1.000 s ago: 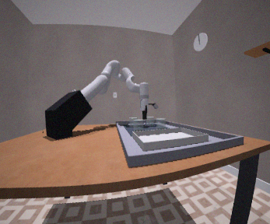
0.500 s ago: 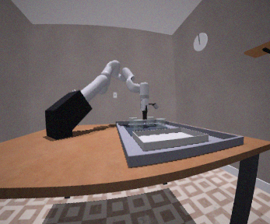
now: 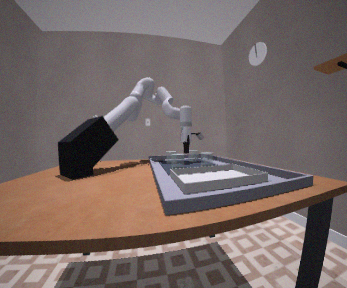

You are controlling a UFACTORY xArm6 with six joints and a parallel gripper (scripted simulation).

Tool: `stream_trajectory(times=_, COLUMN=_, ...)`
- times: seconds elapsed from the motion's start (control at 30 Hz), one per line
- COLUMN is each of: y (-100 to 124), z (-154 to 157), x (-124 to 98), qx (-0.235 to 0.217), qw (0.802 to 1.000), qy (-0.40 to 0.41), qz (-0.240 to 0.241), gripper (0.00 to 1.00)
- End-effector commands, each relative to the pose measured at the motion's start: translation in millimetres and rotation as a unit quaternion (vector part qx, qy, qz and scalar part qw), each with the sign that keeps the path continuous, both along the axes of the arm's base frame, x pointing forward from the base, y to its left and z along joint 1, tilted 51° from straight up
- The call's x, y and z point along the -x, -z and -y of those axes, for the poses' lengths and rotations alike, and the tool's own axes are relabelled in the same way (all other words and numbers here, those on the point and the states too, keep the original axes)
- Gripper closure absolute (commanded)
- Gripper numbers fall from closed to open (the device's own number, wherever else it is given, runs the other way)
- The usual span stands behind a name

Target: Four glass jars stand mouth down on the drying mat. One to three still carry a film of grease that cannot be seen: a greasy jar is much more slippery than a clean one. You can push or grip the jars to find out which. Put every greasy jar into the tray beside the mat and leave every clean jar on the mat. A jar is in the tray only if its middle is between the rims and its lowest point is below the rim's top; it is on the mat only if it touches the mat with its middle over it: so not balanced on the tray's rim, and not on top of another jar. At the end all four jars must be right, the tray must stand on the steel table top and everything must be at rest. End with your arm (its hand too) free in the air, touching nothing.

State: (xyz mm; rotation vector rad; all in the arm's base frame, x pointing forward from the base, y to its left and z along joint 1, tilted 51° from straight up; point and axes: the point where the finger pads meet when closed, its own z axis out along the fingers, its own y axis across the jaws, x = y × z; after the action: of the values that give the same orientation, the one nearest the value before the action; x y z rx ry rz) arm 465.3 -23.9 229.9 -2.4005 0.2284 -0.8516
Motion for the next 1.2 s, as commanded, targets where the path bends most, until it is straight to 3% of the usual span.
stream_trajectory(times=0.0, y=-1.8, z=0.9, x=-0.7, qx=0.0, qw=1.0, qy=0.001, qz=0.001, gripper=1.0)
stream_trajectory(times=1.17, y=-6.0, z=3.8, x=-1.9, qx=0.0, qw=1.0, qy=0.001, qz=0.001, gripper=1.0)
